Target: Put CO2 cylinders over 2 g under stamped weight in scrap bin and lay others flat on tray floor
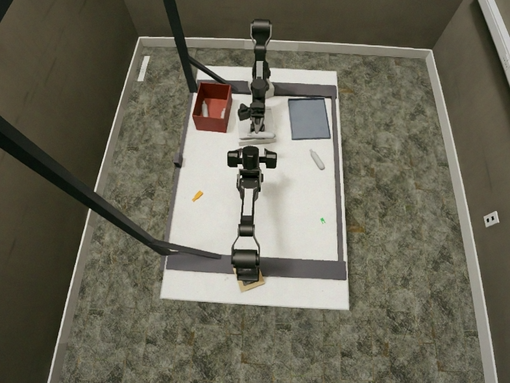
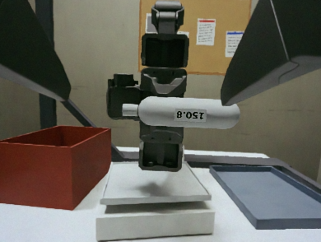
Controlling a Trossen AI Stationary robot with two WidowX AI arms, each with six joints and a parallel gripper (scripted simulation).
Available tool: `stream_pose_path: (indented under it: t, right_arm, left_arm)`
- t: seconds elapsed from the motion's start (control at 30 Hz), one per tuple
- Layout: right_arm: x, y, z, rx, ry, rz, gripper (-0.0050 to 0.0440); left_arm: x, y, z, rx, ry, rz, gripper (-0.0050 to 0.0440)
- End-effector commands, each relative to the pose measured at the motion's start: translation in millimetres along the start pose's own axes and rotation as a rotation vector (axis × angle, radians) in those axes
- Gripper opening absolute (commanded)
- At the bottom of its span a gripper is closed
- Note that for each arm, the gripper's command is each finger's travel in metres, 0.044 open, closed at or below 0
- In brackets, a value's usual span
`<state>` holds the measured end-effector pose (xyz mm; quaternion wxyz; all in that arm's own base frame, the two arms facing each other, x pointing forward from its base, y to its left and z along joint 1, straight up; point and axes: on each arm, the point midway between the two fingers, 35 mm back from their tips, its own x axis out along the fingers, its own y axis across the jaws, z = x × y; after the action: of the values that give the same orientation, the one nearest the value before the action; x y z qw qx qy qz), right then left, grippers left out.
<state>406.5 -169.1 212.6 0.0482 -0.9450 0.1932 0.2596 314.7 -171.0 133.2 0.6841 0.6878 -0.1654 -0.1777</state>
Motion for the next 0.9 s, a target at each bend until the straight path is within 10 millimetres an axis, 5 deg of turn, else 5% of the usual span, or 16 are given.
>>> stream_pose_path:
  t: [0.0,0.5,0.87]
  right_arm:
    - [-6.1,-0.4,-10.9,0.002,0.030,0.000,0.0440]
    - [-1.3,-1.5,-7.4,-0.045,0.020,0.016,0.0440]
    - [9.5,-4.5,3.7,-0.562,0.005,0.208,0.0440]
  left_arm:
    - [1.9,8.9,0.8,0.003,-0.001,0.040,-0.0050]
    - [3.1,23.4,1.2,0.003,-0.001,0.067,-0.0050]
    - [1.7,16.9,0.8,0.001,0.000,0.048,-0.0050]
